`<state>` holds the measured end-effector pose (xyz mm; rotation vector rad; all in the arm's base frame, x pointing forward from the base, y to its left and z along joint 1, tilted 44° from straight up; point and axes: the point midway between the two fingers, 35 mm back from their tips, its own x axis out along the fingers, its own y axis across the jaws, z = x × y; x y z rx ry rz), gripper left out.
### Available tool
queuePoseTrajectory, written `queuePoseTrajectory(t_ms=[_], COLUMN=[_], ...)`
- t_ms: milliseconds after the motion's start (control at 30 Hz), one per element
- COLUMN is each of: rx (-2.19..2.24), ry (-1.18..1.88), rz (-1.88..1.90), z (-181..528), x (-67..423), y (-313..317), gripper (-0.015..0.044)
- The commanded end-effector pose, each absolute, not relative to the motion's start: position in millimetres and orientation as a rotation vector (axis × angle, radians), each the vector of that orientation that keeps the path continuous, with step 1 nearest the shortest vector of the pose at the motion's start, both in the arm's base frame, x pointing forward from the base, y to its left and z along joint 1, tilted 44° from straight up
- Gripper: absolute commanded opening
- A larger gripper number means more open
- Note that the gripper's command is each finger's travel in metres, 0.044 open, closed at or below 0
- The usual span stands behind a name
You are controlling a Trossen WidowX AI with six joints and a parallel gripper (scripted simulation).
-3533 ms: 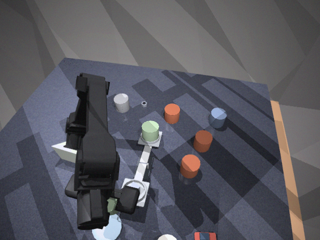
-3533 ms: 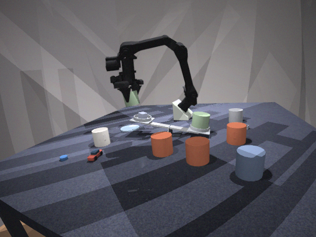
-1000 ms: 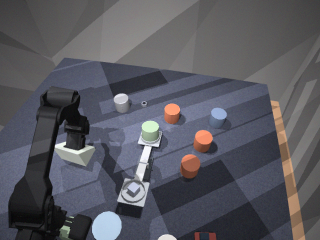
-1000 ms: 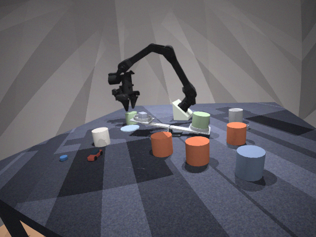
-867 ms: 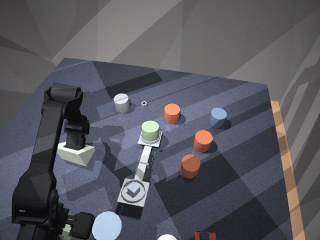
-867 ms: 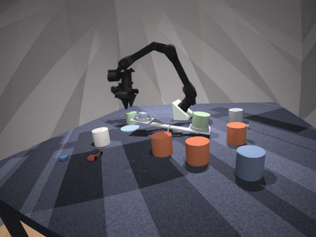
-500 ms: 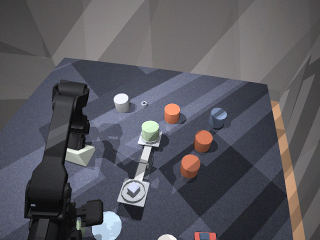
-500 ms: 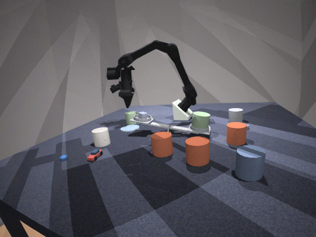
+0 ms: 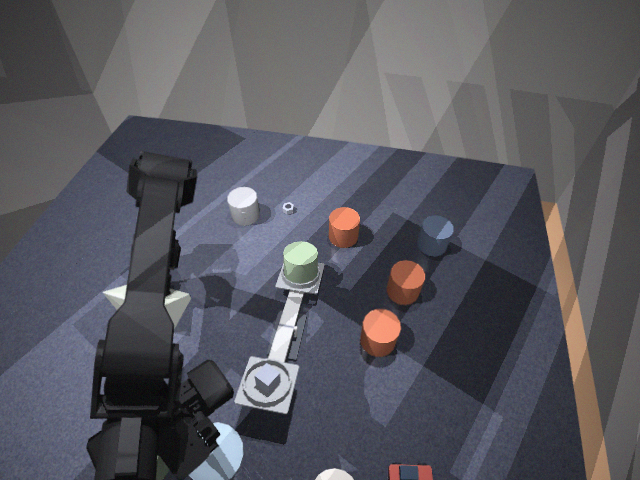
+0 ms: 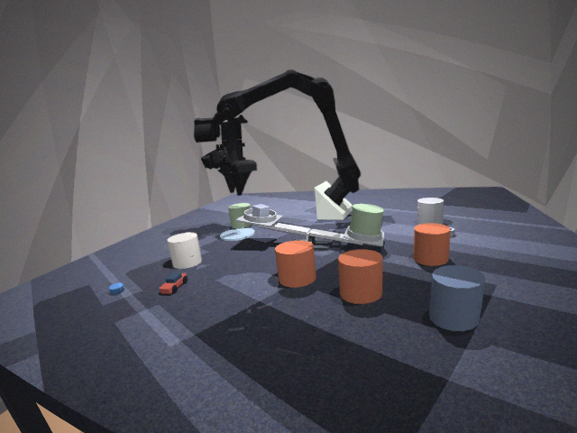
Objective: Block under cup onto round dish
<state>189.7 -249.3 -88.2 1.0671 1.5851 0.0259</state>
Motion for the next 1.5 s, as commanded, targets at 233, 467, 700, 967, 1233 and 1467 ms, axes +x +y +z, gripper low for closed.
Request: queuePoseTrajectory(t_ms=[233, 467, 700, 967, 1233, 1467], rx=[0.771, 0.583, 0.394, 0.178, -0.037, -0.224], ry=[1.496, 1.423, 1.334, 1.215, 1.077, 0.941], rz=[0.328, 0.507, 0.677, 0.859, 1.027, 1.161], z=[-66.1, -53.0, -39.8, -24.6, -9.2, 4.4], x=[213.5, 227.4, 240.7, 255.0, 268.4, 279.3], y=[-238.5, -229.7, -220.0, -207.7, -194.2, -181.5], gripper=[0.0260, 0.0260, 0.0260, 0.0260, 0.0260, 0.0260])
